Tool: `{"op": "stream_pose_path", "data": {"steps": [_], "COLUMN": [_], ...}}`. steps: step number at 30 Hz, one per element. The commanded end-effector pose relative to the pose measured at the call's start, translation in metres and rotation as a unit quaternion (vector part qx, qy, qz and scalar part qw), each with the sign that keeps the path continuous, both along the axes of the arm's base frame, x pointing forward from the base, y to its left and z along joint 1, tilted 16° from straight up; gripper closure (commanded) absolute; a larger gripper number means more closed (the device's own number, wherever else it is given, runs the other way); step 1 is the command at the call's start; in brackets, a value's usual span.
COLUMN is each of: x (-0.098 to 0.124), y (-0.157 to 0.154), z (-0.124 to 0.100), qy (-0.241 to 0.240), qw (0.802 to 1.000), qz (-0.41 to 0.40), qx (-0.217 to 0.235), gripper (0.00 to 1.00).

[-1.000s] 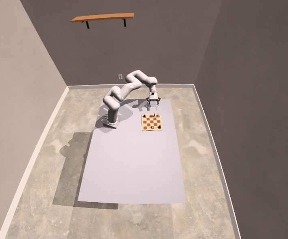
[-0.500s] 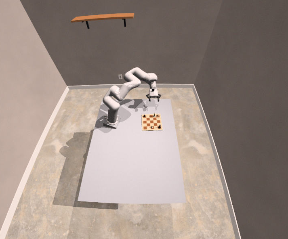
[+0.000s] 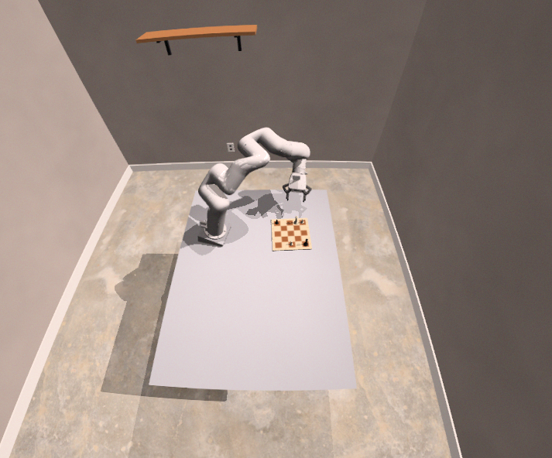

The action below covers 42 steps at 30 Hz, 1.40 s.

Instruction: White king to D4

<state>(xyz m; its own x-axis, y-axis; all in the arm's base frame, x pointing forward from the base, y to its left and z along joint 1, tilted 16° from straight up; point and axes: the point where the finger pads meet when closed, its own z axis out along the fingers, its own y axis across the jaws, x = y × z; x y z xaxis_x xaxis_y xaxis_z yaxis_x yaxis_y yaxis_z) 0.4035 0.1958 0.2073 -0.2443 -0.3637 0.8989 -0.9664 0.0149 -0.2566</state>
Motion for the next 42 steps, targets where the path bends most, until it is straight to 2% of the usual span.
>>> {"op": "stream_pose_path", "data": {"steps": [1,2,3,5,6,10,11,13,14,17,18,20,21,24,25,27,28,30,31,33,34,35,36,37,38,39,42], "x": [0.002,0.002,0.001,0.001,0.000,0.000,-0.001,-0.001,-0.003,-0.003,-0.004,-0.004,-0.004,-0.004,-0.004,-0.004,-0.003,-0.003,-0.002,-0.002,-0.001,-0.001,0.000,0.000,0.001,0.001,0.003], "y": [-0.018,-0.018,-0.025,-0.025,-0.031,-0.031,-0.035,-0.035,-0.039,-0.039,-0.042,-0.042,-0.044,-0.044,-0.046,-0.046,-0.049,-0.049,-0.051,-0.051,-0.053,-0.053,-0.056,-0.056,-0.058,-0.058,-0.061], "z": [-0.005,-0.005,-0.007,-0.007,-0.008,-0.008,-0.007,-0.007,-0.006,-0.006,-0.003,-0.003,0.002,0.002,0.007,0.007,0.013,0.013,0.019,0.019,0.025,0.025,0.030,0.030,0.034,0.034,0.041], "qy": [-0.012,-0.012,-0.023,-0.023,-0.037,-0.037,-0.056,-0.056,-0.077,-0.077,-0.100,-0.100,-0.123,-0.125,-0.150,-0.150,-0.175,-0.175,-0.198,-0.198,-0.219,-0.219,-0.236,-0.236,-0.250,-0.250,-0.271], "qw": [0.995,0.995,0.989,0.989,0.979,0.979,0.965,0.965,0.947,0.947,0.927,0.927,0.905,0.903,0.878,0.878,0.853,0.853,0.829,0.829,0.806,0.806,0.787,0.787,0.770,0.770,0.746], "qz": [-0.012,-0.012,-0.028,-0.028,-0.047,-0.047,-0.068,-0.068,-0.089,-0.089,-0.110,-0.110,-0.130,-0.131,-0.150,-0.150,-0.168,-0.168,-0.184,-0.184,-0.197,-0.197,-0.207,-0.207,-0.216,-0.216,-0.227], "qx": [0.096,0.096,0.146,0.146,0.197,0.197,0.248,0.248,0.298,0.298,0.346,0.346,0.385,0.389,0.428,0.428,0.462,0.462,0.490,0.490,0.513,0.513,0.532,0.532,0.545,0.545,0.565], "gripper": [0.00,0.00,0.00,0.00,0.00,0.00,0.00,0.00,0.00,0.00,0.00,0.00,0.00,0.00,0.00,0.00,0.00,0.00,0.00,0.00,0.00,0.00,0.00,0.00,0.00,0.00,0.00]}}
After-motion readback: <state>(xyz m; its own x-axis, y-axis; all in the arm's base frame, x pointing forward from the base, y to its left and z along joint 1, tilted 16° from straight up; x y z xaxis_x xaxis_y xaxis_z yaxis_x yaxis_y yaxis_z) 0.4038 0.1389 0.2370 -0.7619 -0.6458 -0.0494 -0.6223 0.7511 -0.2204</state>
